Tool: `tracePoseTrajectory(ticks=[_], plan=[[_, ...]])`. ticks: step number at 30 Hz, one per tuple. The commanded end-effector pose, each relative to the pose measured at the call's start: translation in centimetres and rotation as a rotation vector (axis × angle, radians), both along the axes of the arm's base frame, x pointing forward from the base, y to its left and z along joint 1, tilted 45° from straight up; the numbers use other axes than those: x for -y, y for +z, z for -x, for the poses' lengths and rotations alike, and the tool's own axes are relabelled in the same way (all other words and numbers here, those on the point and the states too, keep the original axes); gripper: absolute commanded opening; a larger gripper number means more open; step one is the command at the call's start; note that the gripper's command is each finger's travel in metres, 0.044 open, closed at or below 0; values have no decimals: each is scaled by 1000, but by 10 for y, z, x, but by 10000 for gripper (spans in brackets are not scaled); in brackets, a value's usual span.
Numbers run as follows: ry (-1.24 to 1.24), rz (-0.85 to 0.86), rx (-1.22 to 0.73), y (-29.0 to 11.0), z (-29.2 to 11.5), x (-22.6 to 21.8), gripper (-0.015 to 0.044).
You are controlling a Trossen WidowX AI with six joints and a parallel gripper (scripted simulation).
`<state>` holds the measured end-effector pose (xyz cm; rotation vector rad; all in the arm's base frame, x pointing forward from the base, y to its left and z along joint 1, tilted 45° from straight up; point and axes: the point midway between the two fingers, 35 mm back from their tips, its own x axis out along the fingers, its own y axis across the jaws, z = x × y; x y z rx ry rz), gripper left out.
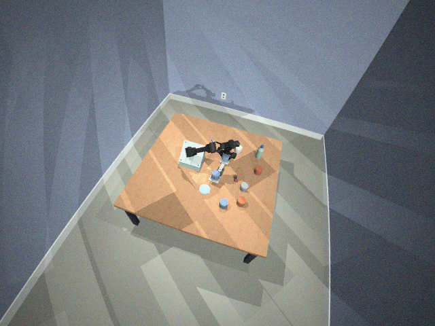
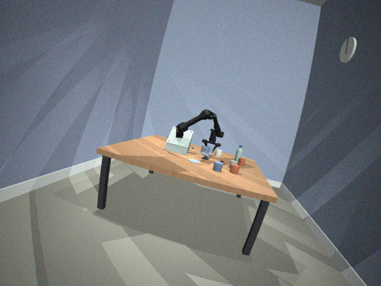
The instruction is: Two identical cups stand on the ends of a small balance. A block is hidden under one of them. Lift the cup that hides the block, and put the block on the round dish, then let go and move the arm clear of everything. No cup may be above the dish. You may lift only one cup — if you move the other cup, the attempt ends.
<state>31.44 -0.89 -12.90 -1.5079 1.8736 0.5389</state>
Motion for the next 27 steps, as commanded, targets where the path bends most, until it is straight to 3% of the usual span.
tracePoseTrajectory(ticks=[1, 27], plan=[[0, -6, 9, 4, -5, -6, 0], [1, -10, 10, 26, -12, -29, 0]])
